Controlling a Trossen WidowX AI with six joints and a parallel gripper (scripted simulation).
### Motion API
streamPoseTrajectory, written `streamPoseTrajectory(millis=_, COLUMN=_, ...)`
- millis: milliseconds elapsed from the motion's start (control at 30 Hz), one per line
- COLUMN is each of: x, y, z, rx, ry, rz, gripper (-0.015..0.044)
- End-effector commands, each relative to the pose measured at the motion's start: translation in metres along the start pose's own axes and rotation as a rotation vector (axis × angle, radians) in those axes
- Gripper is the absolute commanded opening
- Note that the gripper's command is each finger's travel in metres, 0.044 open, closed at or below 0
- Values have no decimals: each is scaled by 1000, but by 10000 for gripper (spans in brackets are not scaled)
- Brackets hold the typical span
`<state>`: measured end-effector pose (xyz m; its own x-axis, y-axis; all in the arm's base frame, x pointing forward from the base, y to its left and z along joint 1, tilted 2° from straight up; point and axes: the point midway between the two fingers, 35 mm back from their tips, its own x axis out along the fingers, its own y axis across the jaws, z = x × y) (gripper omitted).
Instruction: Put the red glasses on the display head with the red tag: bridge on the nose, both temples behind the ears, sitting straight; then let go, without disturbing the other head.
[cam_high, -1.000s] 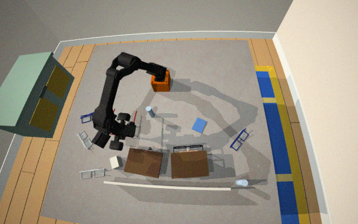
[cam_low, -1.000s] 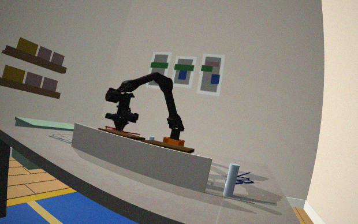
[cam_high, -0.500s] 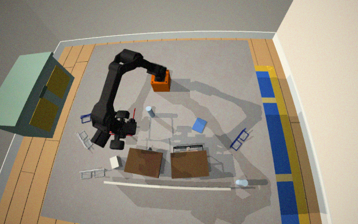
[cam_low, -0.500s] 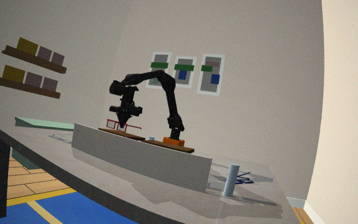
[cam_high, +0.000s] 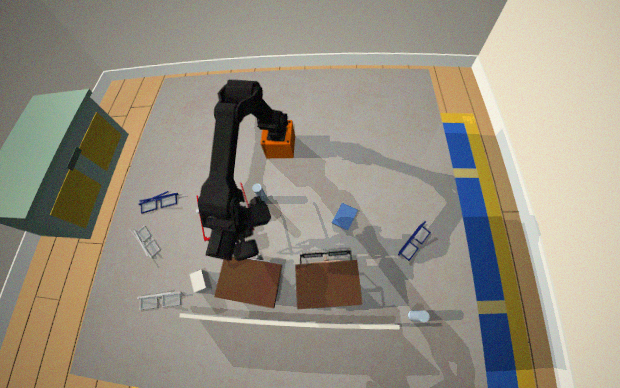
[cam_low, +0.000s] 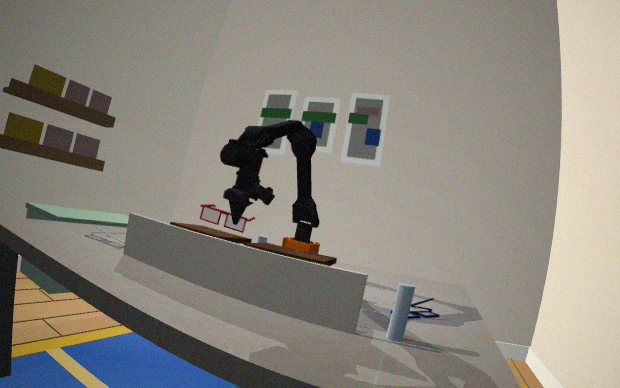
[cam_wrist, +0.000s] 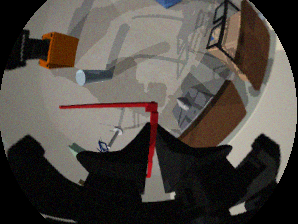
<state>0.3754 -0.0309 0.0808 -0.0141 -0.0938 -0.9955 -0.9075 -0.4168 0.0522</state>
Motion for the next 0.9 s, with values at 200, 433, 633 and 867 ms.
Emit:
streamPoseTrajectory(millis=200, x=-14, y=-4, z=56, rx=-274, ry=79, rz=49, gripper=0)
streamPoseTrajectory(millis=433, x=-22, y=-2, z=90, rx=-453, ry=132, rz=77, gripper=0)
streamPoseTrajectory(millis=633, x=-29, y=2, z=119, rx=-606, ry=182, rz=99, gripper=0)
streamPoseTrajectory(millis=867, x=-36, y=10, z=150, rx=-784, ry=244, rz=124, gripper=0)
